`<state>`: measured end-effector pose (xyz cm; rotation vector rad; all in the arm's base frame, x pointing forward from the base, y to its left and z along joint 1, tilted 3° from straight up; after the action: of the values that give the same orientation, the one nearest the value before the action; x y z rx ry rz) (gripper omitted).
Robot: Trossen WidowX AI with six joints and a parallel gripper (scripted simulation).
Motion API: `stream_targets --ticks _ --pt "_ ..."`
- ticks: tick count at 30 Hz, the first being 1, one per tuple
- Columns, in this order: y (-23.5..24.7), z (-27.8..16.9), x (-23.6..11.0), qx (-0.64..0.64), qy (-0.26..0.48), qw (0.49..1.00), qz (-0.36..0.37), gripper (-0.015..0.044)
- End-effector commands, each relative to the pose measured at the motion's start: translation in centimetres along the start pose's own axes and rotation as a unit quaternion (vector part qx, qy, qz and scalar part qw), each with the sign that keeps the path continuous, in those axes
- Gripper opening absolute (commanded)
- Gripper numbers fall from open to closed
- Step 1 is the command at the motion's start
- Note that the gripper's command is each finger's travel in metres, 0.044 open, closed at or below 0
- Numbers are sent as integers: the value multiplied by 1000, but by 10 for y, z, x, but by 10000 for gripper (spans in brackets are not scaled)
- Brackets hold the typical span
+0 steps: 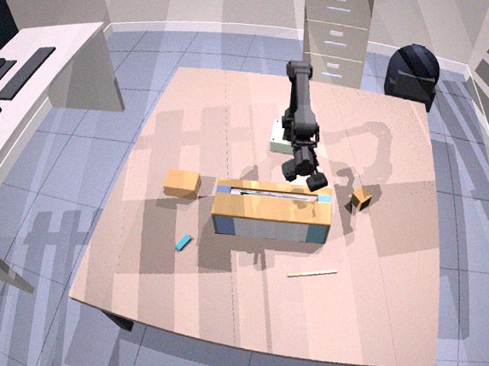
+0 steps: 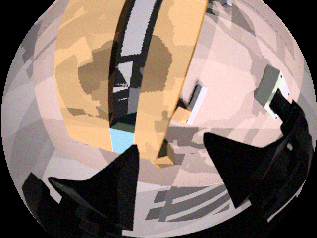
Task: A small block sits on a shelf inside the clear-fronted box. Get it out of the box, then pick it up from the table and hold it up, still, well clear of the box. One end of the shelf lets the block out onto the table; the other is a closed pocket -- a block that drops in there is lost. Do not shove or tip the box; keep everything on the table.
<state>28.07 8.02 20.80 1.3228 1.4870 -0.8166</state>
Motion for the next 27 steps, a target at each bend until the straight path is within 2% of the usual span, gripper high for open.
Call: stream_targets --ticks 1,7,13,27 --pt "-6 -14 2 -245 -27 969 4 285" --pt "-13 -34 4 -527 -62 847 2 285" --pt "-21 -45 6 -770 -95 630 -28 285" --pt "-34 -59 9 -960 -121 234 -94 285"
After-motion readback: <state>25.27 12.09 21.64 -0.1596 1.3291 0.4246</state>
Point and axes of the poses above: the point midway between the two fingers, 35 mm back from their tips, its own x axis out along the fingers, its own y axis across the jaws, z = x × y, the point moved 7 cm from there along -x, back along the fingers, and after that the axes turned 14 degrees about x, right-handed, at the moved point
